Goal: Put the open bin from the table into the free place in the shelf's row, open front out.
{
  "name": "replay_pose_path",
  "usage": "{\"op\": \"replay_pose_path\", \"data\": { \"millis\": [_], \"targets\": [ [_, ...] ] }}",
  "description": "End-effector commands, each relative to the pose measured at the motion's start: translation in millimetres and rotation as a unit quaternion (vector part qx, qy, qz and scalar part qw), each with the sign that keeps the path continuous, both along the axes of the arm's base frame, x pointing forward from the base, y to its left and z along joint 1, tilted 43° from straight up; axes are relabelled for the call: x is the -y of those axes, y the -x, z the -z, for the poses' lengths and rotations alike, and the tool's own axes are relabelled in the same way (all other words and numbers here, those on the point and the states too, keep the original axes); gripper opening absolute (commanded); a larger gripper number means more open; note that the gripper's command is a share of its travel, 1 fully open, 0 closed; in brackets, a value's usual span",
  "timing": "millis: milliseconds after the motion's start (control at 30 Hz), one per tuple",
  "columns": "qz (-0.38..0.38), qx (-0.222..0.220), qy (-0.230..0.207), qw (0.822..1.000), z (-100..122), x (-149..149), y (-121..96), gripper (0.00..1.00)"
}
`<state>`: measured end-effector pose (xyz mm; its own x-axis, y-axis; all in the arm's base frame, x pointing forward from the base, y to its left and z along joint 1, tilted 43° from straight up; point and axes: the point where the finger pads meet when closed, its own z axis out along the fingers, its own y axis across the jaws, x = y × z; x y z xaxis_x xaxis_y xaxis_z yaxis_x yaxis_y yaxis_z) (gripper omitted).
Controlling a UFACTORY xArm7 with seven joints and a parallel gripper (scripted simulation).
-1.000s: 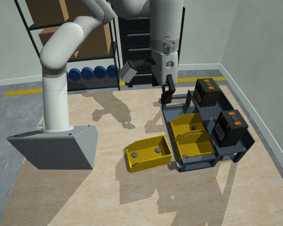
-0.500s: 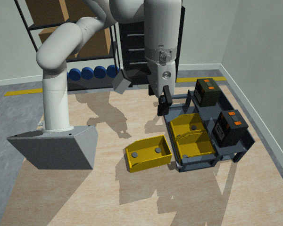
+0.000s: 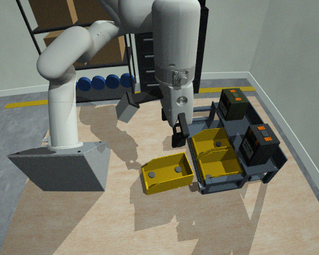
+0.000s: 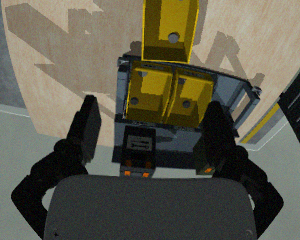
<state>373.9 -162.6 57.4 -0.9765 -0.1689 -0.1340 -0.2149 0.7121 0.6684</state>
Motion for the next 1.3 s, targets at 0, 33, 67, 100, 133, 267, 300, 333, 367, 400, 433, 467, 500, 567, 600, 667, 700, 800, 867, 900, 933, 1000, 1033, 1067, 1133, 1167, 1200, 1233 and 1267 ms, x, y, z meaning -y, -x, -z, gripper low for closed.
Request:
{"op": "replay_pose_path", "data": {
  "millis": [0, 33, 67, 100, 133, 267, 300, 333, 367, 400, 433, 467, 500, 567, 600, 667, 700, 800, 867, 900, 933, 1000, 1033, 1067, 1133, 1167, 1200, 1233, 1267],
  "targets": [
    [0.000, 0.002, 0.001, 1.000, 0, 3, -1, 1.00],
    [0.000, 0.002, 0.001, 1.000, 0, 3, -1, 1.00],
    [0.000, 0.002, 0.001, 1.000, 0, 3, -1, 1.00],
    [0.000, 0.002, 0.001, 1.000, 0, 3, -1, 1.00],
    [0.000, 0.002, 0.001, 1.000, 0, 3, -1, 1.00],
    [-0.001, 0.002, 0.001, 1.000, 19, 23, 8, 1.00],
    [-0.001, 0.002, 0.001, 1.000, 24, 29, 10, 1.00],
    [-0.001, 0.002, 0.001, 1.000, 24, 29, 10, 1.00],
    [-0.001, 0.002, 0.001, 1.000, 24, 29, 10, 1.00],
    [-0.001, 0.002, 0.001, 1.000, 24, 29, 10, 1.00],
    [-0.001, 0.002, 0.001, 1.000, 24, 29, 10, 1.00],
    [-0.001, 0.002, 0.001, 1.000, 24, 29, 10, 1.00],
    [-0.001, 0.002, 0.001, 1.000, 24, 29, 10, 1.00],
    [-0.001, 0.002, 0.001, 1.000, 24, 29, 10, 1.00],
    [-0.001, 0.002, 0.001, 1.000, 24, 29, 10, 1.00],
    [-0.001, 0.002, 0.001, 1.000, 24, 29, 10, 1.00],
    [-0.001, 0.002, 0.001, 1.000, 24, 29, 10, 1.00],
    [-0.001, 0.002, 0.001, 1.000, 20, 24, 8, 1.00],
    [-0.001, 0.002, 0.001, 1.000, 17, 22, 7, 1.00],
    [-0.001, 0.002, 0.001, 1.000, 17, 22, 7, 1.00],
    [-0.001, 0.002, 0.001, 1.000, 17, 22, 7, 1.00],
    [-0.001, 0.002, 0.001, 1.000, 17, 22, 7, 1.00],
    [-0.001, 0.002, 0.001, 1.000, 17, 22, 7, 1.00],
    [-0.001, 0.002, 0.001, 1.000, 17, 22, 7, 1.00],
    [-0.001, 0.002, 0.001, 1.000, 17, 22, 7, 1.00],
    [-0.001, 0.002, 0.001, 1.000, 17, 22, 7, 1.00],
    [-0.001, 0.002, 0.001, 1.000, 17, 22, 7, 1.00],
    [-0.001, 0.002, 0.001, 1.000, 17, 22, 7, 1.00],
    [-0.001, 0.002, 0.001, 1.000, 17, 22, 7, 1.00]
  ]
}}
